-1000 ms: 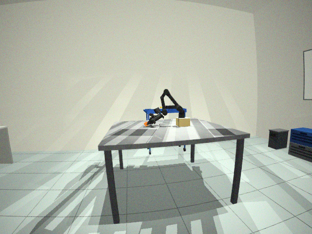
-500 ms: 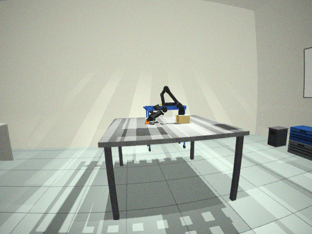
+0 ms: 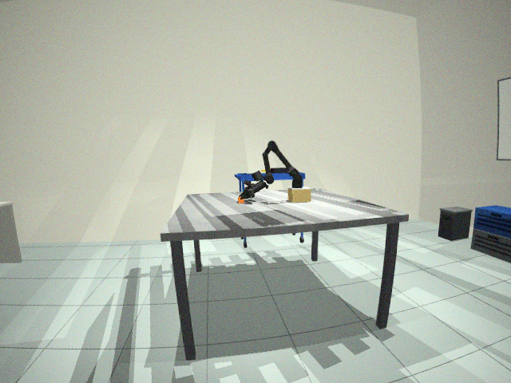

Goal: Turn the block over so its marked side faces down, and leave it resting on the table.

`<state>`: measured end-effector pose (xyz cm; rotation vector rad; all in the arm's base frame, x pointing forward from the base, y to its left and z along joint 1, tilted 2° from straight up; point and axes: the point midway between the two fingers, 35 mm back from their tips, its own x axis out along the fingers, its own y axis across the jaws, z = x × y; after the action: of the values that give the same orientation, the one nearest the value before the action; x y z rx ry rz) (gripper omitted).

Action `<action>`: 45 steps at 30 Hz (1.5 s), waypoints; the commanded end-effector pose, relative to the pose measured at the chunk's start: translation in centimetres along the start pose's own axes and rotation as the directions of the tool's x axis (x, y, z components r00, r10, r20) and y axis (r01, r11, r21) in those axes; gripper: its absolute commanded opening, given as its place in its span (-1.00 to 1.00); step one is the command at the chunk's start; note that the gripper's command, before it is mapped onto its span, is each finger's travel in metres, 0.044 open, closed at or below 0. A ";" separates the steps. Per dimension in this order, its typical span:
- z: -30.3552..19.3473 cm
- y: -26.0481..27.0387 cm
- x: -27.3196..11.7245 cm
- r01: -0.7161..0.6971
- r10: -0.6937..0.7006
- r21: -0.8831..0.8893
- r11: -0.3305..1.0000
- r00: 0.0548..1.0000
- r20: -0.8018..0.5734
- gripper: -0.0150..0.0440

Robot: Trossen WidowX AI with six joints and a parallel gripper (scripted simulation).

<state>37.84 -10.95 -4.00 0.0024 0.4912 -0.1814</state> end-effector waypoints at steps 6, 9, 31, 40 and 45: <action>0.0 0.1 0.0 -0.004 0.004 0.005 1.000 1.000 0.002 1.00; 0.0 0.1 0.0 -0.004 0.004 0.005 1.000 1.000 0.002 1.00; 5.7 -0.1 -3.9 0.000 0.001 0.002 1.000 0.888 -0.460 1.00; 5.4 0.0 -5.0 -0.004 0.005 0.004 1.000 0.857 -0.515 1.00; 5.4 0.0 -5.0 -0.004 0.005 0.004 1.000 0.857 -0.515 1.00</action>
<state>36.74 -10.47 2.07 0.0641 0.9867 -0.1756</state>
